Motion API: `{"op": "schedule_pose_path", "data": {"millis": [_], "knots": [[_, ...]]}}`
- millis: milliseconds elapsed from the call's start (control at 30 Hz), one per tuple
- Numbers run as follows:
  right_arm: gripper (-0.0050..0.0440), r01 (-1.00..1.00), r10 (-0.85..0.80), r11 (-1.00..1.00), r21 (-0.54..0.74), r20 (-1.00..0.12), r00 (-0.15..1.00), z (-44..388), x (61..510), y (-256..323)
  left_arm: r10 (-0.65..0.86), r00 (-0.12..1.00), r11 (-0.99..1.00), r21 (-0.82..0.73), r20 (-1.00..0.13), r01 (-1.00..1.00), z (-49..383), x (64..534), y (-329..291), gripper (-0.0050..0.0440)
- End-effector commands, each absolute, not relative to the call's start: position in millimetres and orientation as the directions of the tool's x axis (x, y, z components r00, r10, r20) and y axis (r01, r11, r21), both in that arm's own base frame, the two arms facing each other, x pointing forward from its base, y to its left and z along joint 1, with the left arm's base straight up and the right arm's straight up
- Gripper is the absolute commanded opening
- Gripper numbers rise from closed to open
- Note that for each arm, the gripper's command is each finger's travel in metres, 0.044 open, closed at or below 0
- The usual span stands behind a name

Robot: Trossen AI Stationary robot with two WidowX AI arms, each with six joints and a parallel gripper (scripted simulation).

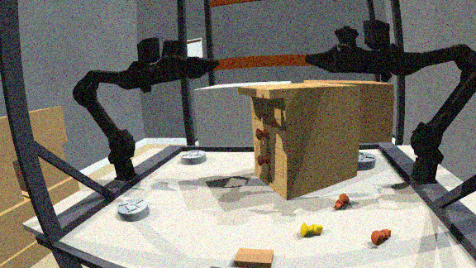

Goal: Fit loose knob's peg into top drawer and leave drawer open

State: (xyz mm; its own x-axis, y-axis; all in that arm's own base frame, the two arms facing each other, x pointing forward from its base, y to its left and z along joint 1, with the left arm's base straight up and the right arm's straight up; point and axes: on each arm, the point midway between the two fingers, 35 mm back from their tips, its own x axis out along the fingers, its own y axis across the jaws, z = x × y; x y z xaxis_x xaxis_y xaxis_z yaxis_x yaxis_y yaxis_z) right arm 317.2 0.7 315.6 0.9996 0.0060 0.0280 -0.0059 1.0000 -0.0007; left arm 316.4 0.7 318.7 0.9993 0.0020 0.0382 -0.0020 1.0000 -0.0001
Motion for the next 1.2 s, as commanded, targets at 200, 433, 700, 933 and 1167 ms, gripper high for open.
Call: {"op": "schedule_pose_path", "data": {"millis": [200,433,700,933,1167], "knots": [[0.04,-0.005,0.005,1.0,0.0,0.055,0.998,326.0,314.9,0.5,0.001,0.998,1.0,0.001,0.058,-0.001,326.9,314.9,0.5,0.04],[0.04,-0.005,0.005,1.0,0.0,0.055,0.998,326.0,314.9,0.5,0.001,0.998,1.0,0.001,0.058,-0.001,326.9,314.9,0.5,0.04],[0.04,-0.037,0.037,0.999,0.007,0.041,0.998,328.6,319.8,10.6,0.012,0.999,1.0,-0.004,0.042,-0.011,331.0,316.6,3.1,0.04],[0.04,-0.197,0.198,0.98,0.025,-0.066,0.978,319.9,335.8,66.5,0.033,0.996,0.999,-0.01,-0.081,-0.034,332.2,320.1,8.8,0.04],[0.04,-0.325,0.326,0.945,0.035,-0.159,0.932,304.8,333.4,108.7,0.047,0.985,0.999,-0.011,-0.167,-0.05,333.0,322.7,12.8,0.04]]}}
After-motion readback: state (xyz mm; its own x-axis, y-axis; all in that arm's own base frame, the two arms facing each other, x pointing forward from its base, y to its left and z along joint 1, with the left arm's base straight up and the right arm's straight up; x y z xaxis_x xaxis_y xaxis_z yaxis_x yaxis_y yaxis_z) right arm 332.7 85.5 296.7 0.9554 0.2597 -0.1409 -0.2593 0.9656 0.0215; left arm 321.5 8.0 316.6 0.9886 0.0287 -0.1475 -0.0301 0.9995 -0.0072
